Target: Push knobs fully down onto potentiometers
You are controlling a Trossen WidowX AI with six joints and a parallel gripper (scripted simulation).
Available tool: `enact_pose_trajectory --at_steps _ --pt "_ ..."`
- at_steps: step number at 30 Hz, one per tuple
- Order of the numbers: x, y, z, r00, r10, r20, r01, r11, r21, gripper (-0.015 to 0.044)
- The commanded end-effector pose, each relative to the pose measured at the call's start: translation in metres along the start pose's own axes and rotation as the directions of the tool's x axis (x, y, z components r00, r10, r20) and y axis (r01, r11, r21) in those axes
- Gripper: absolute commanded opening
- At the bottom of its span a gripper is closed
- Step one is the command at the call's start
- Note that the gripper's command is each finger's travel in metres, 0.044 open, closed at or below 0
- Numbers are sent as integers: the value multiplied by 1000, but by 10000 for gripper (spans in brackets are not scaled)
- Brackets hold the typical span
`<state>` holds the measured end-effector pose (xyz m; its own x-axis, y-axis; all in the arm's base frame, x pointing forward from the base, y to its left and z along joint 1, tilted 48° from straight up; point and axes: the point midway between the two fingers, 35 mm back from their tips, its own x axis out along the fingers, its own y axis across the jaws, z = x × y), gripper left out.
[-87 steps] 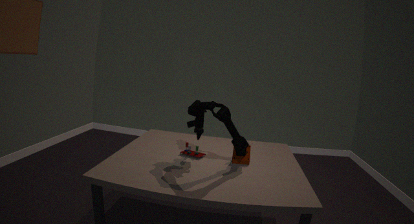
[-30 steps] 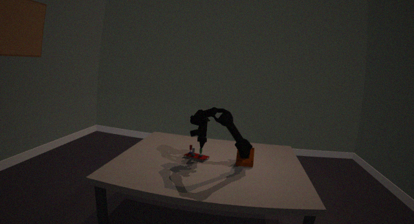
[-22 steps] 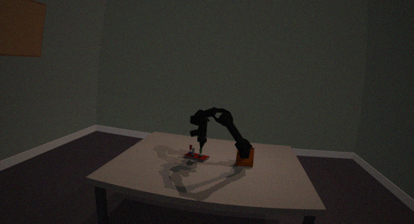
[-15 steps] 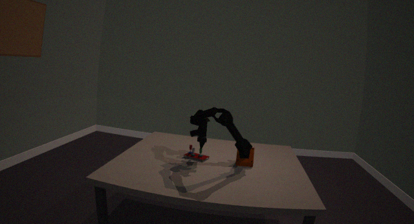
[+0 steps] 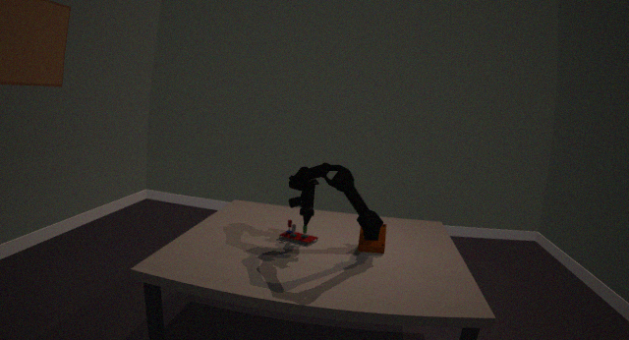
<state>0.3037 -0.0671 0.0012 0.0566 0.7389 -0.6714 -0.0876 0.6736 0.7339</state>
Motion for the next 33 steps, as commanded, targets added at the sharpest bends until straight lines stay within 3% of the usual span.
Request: enact_pose_trajectory --at_steps 1,33 --pt "3 1 0 1000 2 1 -2 1000 2 0" --pt "10 1 0 1000 3 1 -3 1000 1 0"
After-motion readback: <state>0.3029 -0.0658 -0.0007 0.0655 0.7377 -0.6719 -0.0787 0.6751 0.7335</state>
